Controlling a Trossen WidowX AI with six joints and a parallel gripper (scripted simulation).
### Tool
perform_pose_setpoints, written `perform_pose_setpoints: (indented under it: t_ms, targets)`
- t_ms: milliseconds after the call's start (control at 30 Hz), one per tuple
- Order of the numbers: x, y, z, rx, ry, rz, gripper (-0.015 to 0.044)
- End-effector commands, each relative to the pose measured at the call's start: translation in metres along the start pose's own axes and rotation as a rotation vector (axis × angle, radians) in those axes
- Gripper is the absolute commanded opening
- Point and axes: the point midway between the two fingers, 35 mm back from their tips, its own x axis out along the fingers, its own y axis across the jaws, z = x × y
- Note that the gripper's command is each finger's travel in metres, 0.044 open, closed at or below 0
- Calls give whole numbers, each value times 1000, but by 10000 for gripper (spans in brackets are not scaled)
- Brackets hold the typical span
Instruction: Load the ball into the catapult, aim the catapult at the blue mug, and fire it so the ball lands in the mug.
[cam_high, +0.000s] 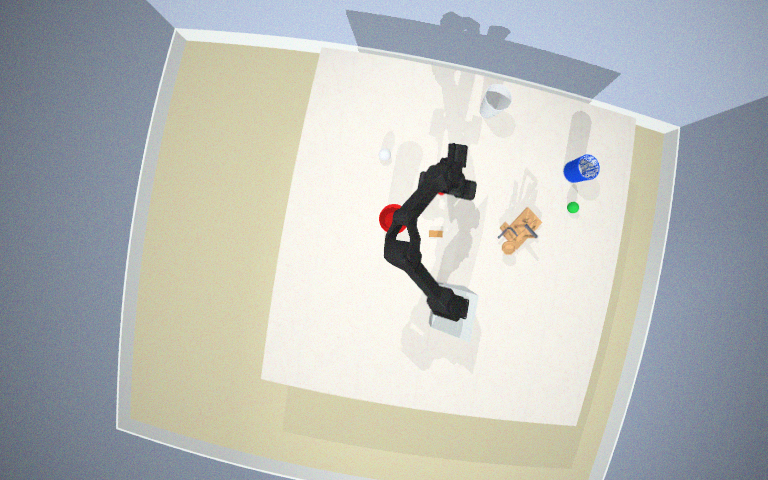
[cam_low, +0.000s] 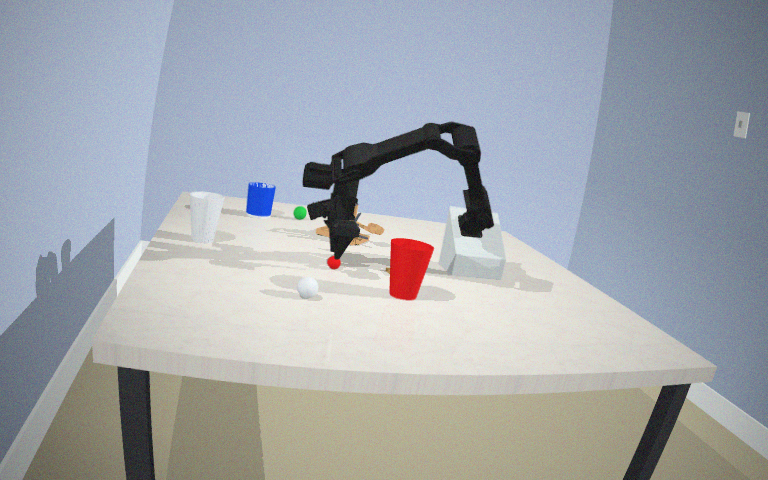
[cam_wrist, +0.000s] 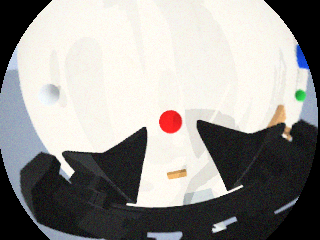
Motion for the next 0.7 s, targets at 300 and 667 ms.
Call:
perform_pose_setpoints:
  t_ms: [300,667]
  targets:
    - [23,0,-2,7,4,4,300]
    - [25,0,-2,7,4,5,129]
